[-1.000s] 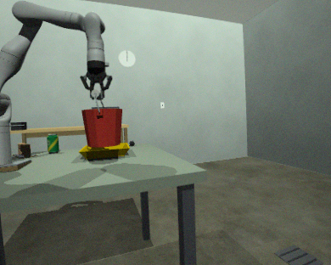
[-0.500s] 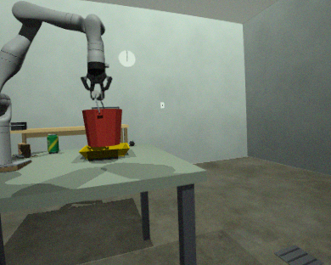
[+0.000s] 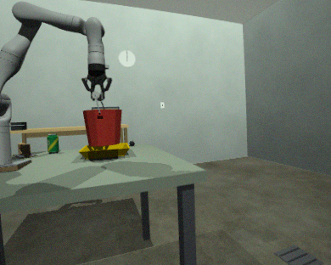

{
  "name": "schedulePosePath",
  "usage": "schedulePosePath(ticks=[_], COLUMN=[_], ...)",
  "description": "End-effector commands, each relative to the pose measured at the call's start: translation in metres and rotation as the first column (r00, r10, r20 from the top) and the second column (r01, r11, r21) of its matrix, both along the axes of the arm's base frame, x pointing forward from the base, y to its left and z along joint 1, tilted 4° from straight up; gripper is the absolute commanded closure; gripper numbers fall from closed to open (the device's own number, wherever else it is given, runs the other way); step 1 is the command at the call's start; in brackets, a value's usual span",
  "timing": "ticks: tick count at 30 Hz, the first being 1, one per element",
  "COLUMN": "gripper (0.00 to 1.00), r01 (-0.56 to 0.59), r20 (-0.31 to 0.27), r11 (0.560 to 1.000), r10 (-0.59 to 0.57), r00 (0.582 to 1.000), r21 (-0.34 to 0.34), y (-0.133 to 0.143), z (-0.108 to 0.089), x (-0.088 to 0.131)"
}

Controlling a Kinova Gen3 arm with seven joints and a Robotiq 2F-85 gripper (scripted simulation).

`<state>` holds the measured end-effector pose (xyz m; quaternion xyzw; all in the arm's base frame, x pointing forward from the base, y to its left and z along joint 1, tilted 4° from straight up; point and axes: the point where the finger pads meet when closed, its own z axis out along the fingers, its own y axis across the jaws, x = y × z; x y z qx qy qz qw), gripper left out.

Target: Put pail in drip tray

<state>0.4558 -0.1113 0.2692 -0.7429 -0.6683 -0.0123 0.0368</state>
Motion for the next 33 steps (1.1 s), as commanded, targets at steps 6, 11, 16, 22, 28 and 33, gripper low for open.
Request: schedulePosePath(ticks=[6, 11, 16, 22, 28, 33], gripper=[0.9, 0.9, 0.9, 0.9, 0.9, 0.9], r01=[-0.005, -0.005, -0.005, -0.005, -0.005, -0.005], r20=[0.004, 0.004, 0.004, 0.004, 0.004, 0.004], r11=[1.0, 1.0, 1.0, 1.0, 1.0, 1.0], r10=[0.005, 0.005, 0.005, 0.005, 0.005, 0.005], r00=[1.0, 1.0, 1.0, 1.0, 1.0, 1.0], r21=[-0.001, -0.001, -0.001, -0.001, -0.001, -0.001], y=[0.019, 0.032, 0.04, 0.057, 0.074, 0.083], z=[0.003, 0.004, 0.004, 0.006, 0.007, 0.007], x=[0.0, 0.0, 0.0, 0.0, 0.0, 0.0])
